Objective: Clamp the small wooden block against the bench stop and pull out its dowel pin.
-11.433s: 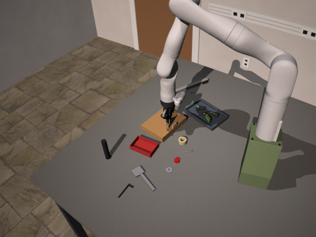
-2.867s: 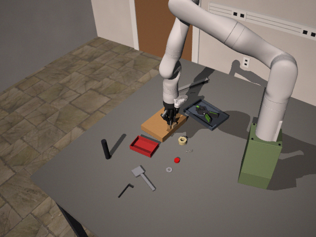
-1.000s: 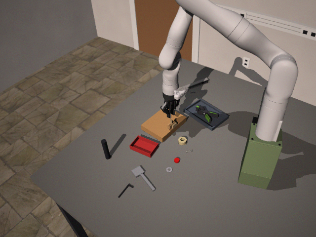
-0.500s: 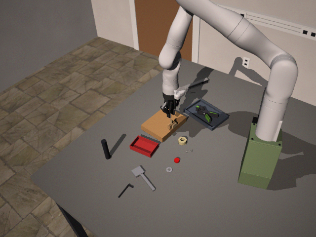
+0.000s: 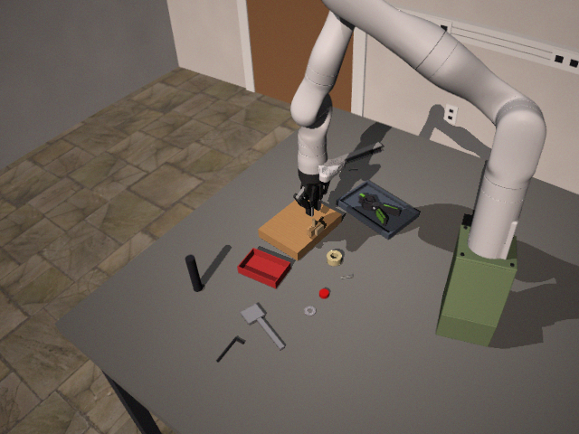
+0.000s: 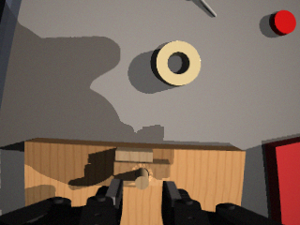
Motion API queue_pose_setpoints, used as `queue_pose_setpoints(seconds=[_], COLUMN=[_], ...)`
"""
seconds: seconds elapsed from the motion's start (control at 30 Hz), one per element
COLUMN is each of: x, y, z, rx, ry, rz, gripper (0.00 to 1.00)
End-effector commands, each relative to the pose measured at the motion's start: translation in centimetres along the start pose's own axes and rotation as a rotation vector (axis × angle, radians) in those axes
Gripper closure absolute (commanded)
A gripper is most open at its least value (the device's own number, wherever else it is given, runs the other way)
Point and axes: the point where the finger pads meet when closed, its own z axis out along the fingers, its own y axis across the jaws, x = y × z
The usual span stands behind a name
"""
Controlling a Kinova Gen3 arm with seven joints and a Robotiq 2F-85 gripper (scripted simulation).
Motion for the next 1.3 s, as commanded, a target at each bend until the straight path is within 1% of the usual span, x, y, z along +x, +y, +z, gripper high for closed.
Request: queue_pose_setpoints(seconds=[0.0, 0.4, 0.57, 0.67, 0.87, 1.07, 1.13, 1.27], x=[-0.1, -0.1, 0.0, 0.1, 0.8, 2.1, 2.1, 3.5], y=[0.0, 0.0, -0.3, -1.0, -3.6, -7.7, -7.7, -10.8], z=[-0.1, -0.1, 0.0, 0.1, 0.6, 1.3, 1.3, 1.8], rx=[-0.001, 0.000, 0.000, 0.000, 0.003, 0.005, 0.005, 0.006], ry=[-0.002, -0.002, -0.002, -0.001, 0.000, 0.001, 0.001, 0.002], rz=[0.000, 0.000, 0.002, 0.005, 0.020, 0.044, 0.044, 0.062], gripper=[0.66, 0.66, 0.66, 0.66, 0.66, 0.66, 0.66, 0.66])
